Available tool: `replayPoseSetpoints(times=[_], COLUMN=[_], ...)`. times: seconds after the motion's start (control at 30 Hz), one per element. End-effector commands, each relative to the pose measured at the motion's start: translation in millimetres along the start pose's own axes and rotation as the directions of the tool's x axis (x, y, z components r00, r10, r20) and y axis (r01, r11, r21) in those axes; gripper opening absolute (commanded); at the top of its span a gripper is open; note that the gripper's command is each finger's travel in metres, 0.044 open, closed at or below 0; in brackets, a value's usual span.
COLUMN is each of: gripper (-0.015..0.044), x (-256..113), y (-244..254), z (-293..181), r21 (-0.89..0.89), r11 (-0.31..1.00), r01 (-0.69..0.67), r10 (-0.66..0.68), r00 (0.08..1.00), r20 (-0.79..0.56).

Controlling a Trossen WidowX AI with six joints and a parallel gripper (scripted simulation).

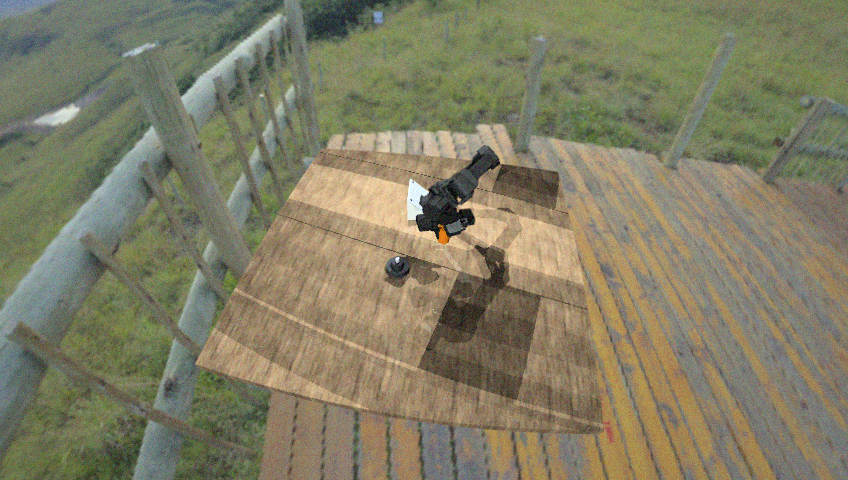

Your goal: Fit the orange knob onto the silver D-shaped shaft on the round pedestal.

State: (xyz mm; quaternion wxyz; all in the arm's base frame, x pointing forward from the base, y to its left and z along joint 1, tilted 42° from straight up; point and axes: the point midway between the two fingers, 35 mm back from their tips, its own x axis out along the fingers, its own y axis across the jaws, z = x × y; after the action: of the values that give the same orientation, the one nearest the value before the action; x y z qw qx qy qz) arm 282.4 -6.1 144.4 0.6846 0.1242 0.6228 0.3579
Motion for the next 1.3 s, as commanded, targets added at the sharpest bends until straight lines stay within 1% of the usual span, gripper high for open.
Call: replayPoseSetpoints(times=[0.0, 0.83, 1.1, 1.27], gripper=[0.0000, 0.0000, 0.0000, 0.0131], x=[13.7, 124.3, 127.2, 125.8], y=[-0.9, -5.7, -5.6, -5.7], z=[2.2, 11.6, 10.8, 11.2], r21=[-0.001, -0.037, -0.038, -0.044], r11=[1.000, 0.999, 0.999, 0.999], r01=[-0.012, -0.024, -0.025, -0.021], r10=[0.012, 0.024, 0.025, 0.021], r00=[1.000, 1.000, 1.000, 1.000], r20=[0.001, -0.001, -0.001, -0.004])
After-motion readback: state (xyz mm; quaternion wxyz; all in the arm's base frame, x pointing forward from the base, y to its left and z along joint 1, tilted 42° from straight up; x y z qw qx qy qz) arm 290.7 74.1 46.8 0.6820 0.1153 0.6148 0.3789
